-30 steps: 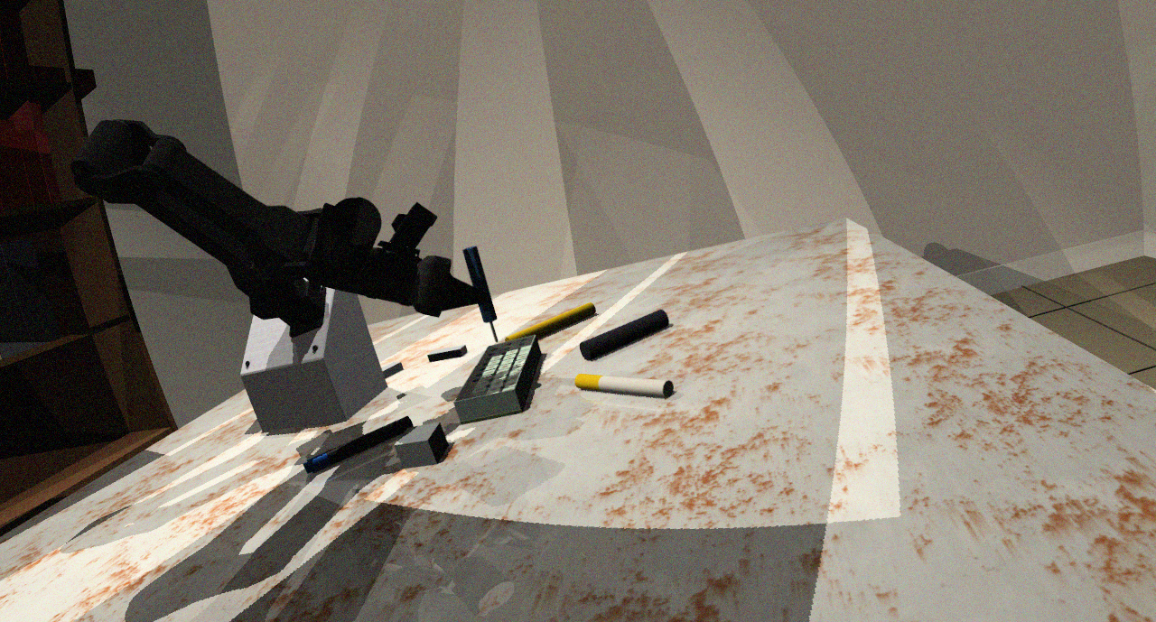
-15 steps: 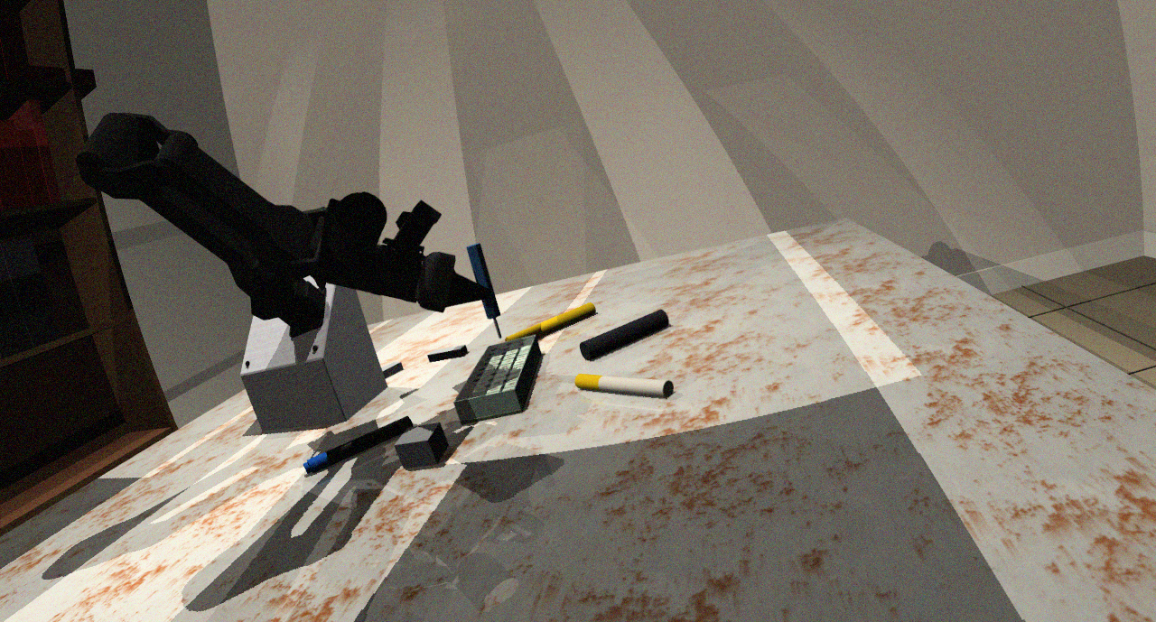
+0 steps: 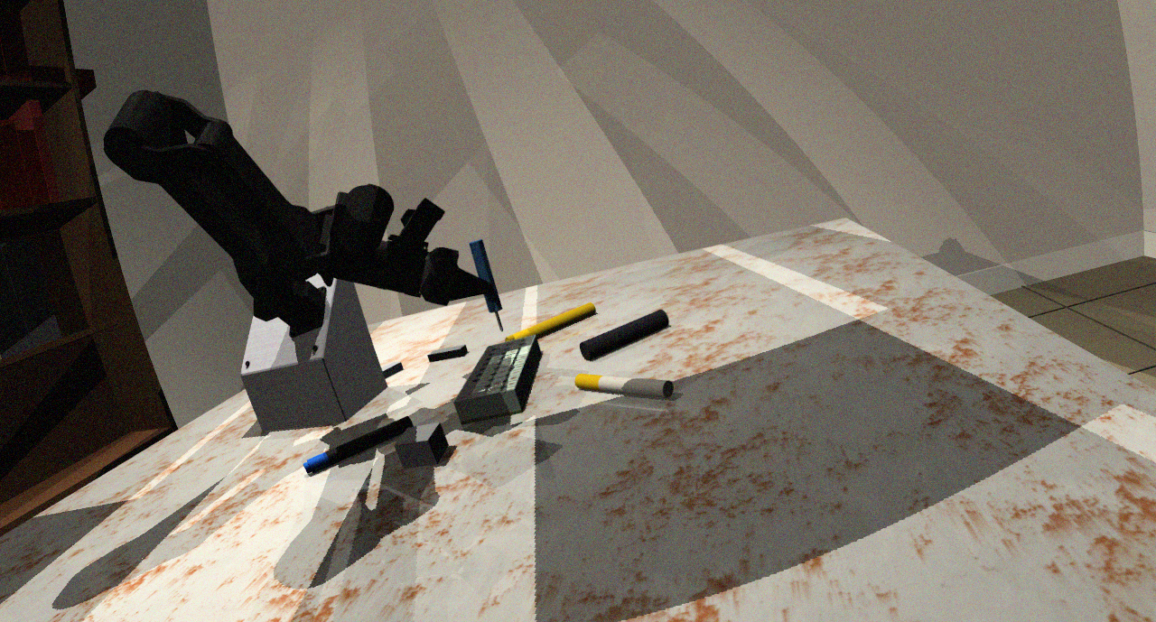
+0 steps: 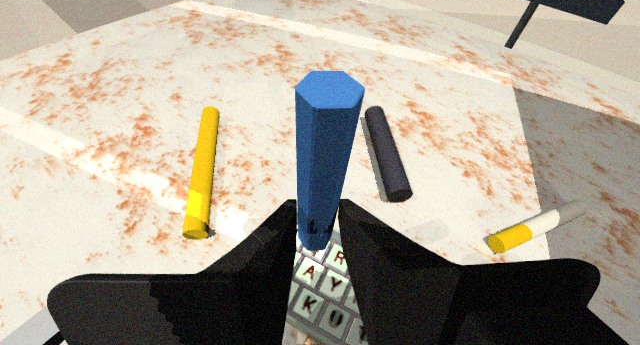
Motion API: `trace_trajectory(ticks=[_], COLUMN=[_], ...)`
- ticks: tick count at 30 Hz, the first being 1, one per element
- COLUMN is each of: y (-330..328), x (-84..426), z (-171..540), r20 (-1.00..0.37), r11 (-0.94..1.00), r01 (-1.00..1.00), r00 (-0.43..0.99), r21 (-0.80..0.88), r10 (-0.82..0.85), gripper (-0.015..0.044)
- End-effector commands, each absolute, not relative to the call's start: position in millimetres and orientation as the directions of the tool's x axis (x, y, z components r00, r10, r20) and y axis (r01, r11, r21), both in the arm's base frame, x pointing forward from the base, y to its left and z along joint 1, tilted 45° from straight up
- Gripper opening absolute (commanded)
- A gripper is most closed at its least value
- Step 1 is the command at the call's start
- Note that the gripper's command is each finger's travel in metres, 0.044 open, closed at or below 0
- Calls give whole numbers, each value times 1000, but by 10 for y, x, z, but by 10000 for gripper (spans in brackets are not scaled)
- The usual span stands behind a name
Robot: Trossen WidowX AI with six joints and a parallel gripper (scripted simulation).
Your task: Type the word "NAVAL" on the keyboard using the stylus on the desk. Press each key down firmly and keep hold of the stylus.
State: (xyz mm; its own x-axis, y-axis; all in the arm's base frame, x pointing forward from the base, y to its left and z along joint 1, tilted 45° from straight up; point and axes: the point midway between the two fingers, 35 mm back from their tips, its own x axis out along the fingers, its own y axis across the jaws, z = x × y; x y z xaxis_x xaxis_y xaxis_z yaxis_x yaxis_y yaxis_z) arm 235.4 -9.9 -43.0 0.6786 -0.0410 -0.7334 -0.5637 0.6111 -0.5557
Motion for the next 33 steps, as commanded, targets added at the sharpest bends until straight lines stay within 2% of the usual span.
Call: trace_trajectory(ticks=[1,11,14,33], y=[-126,-219,-226,-308], x=[2344,2331,2330,2318], z=[-474,-575,-581,-662], r20=[-736,-737,-737,-738], r11=[612,612,612,612], r01=[-565,-566,-566,-566], r00=[675,674,674,674], r21=[-553,-553,-553,-552], r10=[-42,-42,-42,-43], gripper=[0,0,79,81])
